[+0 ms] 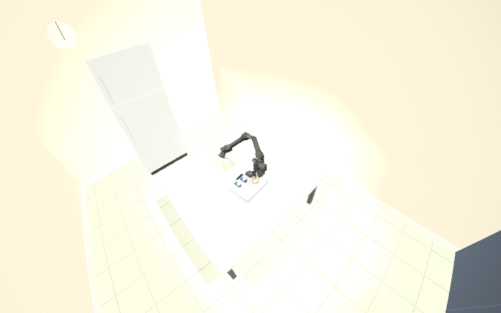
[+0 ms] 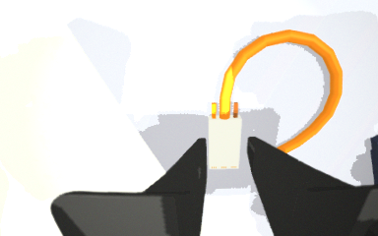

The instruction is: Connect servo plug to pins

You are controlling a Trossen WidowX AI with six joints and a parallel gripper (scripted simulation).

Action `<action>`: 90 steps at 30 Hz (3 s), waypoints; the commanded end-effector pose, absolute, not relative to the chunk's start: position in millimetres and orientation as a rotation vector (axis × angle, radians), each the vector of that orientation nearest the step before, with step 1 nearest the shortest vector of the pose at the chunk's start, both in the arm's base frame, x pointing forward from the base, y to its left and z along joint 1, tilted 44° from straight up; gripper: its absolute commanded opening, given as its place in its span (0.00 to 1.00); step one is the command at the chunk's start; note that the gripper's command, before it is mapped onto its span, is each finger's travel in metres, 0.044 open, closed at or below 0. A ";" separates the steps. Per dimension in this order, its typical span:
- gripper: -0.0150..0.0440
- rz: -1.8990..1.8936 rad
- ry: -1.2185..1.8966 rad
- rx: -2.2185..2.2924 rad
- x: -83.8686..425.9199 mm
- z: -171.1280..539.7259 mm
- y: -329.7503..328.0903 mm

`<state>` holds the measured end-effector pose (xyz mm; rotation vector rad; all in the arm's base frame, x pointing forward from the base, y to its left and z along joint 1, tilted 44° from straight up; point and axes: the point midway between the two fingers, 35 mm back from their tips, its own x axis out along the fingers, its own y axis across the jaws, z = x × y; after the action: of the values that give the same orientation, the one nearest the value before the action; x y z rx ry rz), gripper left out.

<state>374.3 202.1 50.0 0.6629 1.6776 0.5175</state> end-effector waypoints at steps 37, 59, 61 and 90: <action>0.25 0.409 1.712 0.757 378.8 75.3 159.7; 0.25 -0.293 1.853 1.275 346.3 35.1 97.3; 0.25 -0.361 1.856 1.320 342.4 31.8 92.3; 0.25 -1.413 1.706 1.918 271.2 -9.4 35.1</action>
<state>279.9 40.7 -5.7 1.8762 1.7436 -1.3029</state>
